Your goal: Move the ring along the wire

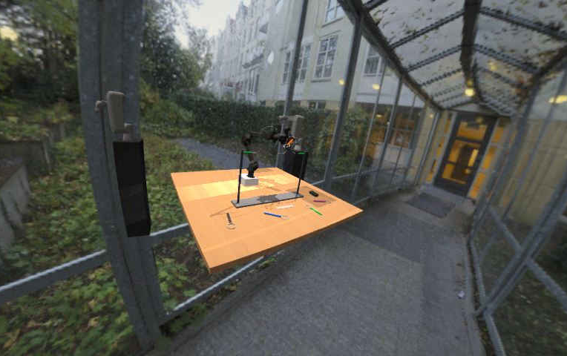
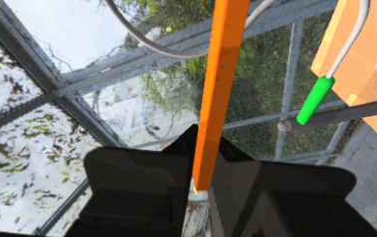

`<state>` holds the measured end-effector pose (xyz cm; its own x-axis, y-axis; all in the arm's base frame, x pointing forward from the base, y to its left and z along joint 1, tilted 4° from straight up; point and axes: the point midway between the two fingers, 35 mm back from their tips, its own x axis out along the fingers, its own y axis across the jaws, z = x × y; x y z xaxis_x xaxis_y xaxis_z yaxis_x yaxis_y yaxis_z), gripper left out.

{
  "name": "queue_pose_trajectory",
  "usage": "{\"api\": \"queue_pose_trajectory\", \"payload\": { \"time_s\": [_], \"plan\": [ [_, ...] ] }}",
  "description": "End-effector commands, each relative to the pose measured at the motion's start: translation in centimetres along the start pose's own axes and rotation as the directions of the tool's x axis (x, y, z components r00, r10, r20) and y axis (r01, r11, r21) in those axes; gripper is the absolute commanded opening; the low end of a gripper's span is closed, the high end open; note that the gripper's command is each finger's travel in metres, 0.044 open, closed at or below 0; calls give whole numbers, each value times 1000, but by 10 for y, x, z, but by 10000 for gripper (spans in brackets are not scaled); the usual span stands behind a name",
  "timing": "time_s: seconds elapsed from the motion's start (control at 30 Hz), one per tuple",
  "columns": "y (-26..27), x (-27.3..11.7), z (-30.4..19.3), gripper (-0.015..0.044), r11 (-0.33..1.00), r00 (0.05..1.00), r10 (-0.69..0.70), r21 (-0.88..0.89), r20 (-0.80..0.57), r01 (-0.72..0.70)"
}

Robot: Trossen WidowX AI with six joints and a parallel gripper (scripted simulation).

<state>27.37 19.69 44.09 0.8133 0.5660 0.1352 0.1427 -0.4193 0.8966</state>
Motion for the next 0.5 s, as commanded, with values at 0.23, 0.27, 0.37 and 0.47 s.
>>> {"api": "queue_pose_trajectory", "payload": {
  "time_s": [0.23,0.27,0.37,0.47],
  "plan": [
    [8,-2,-2,-150,1000,1000,-1,-25,-5,1],
    [8,-2,-2,-150,1000,1000,-4,-31,-5,4],
    [7,-2,-2,-150,999,1000,-14,-49,-2,14],
    [7,-2,-2,-150,997,1000,-26,-71,1,26]
  ]
}}
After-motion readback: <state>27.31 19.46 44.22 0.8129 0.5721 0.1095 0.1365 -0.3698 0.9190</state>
